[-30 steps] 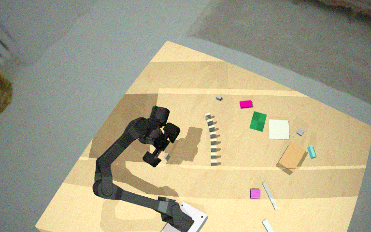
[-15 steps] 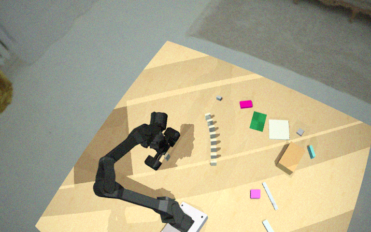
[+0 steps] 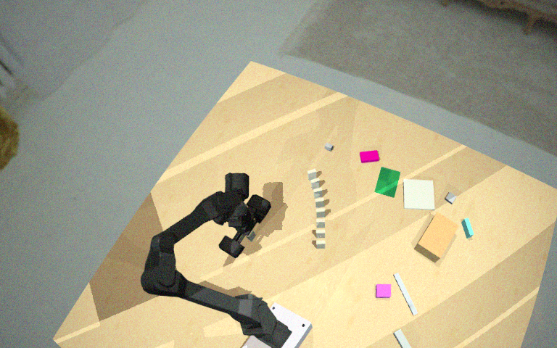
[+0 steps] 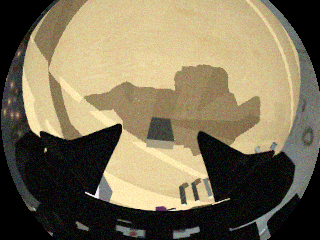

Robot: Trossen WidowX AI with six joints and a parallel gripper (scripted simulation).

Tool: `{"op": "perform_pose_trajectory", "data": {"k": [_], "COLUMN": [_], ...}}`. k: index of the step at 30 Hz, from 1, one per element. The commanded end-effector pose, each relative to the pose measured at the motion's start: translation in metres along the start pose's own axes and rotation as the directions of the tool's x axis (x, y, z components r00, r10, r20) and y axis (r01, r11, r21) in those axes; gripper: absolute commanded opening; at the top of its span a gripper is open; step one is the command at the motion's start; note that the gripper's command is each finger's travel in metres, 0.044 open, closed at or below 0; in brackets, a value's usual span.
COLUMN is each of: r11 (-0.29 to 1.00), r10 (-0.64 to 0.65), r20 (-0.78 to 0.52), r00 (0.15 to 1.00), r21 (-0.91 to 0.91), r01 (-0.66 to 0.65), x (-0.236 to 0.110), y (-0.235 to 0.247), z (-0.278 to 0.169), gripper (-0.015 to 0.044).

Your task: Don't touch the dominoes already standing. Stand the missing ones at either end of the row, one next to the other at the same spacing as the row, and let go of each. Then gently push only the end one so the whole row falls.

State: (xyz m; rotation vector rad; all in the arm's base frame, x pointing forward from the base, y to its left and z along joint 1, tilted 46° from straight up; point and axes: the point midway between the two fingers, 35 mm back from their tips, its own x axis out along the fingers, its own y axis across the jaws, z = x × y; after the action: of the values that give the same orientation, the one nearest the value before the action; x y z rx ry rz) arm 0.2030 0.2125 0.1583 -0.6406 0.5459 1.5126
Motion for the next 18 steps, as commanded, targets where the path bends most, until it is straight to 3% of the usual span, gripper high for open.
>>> {"op": "perform_pose_trajectory", "data": {"k": [1,12,18], "r11": [1.0,1.0,1.0], "r10": [-0.001,-0.001,-0.001], "r20": [-0.003,-0.003,-0.003], "r00": [1.0,1.0,1.0], "r21": [0.006,0.006,0.006], "r01": [0.001,0.001,0.001], "x": [0.0039,0.0039,0.0039], "y": [0.0002,0.0002,0.0002], "z": [-0.0011,-0.0011,-0.0011], "gripper": [0.0414,0.0125,0.0107]}}
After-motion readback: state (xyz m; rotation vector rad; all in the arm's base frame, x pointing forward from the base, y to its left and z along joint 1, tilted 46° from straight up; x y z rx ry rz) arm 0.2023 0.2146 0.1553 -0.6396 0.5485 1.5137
